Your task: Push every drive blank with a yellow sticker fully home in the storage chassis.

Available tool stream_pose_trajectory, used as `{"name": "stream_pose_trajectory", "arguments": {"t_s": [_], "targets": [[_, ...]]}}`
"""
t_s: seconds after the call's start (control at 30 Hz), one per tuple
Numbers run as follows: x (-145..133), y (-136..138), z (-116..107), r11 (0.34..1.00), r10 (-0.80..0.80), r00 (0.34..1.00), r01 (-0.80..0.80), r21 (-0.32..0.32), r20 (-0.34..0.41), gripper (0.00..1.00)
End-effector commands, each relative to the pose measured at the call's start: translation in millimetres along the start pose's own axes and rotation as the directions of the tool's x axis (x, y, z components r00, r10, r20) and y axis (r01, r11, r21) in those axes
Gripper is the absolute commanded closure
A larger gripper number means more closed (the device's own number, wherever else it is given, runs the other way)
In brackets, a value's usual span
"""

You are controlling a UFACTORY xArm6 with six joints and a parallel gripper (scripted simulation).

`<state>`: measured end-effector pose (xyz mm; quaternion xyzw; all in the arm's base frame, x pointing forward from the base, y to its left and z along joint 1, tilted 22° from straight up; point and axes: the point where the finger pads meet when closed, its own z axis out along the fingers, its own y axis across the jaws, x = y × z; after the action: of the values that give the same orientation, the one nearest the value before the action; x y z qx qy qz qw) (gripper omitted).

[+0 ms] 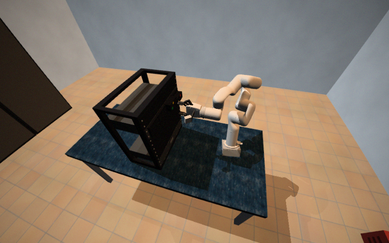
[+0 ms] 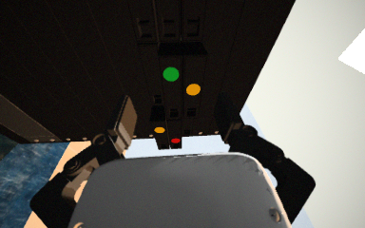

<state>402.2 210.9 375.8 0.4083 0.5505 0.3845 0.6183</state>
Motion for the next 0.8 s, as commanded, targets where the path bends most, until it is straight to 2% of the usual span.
{"name": "stream_pose_trajectory", "arguments": {"t_s": [0.0,0.77], "targets": [[-0.2,1.6,0.3,1.0,0.003,1.0,-0.003,-0.002,0.001,0.0],[-7.5,-0.5,-2.2,1.0,0.003,1.0,-0.003,-0.002,0.001,0.0]]}}
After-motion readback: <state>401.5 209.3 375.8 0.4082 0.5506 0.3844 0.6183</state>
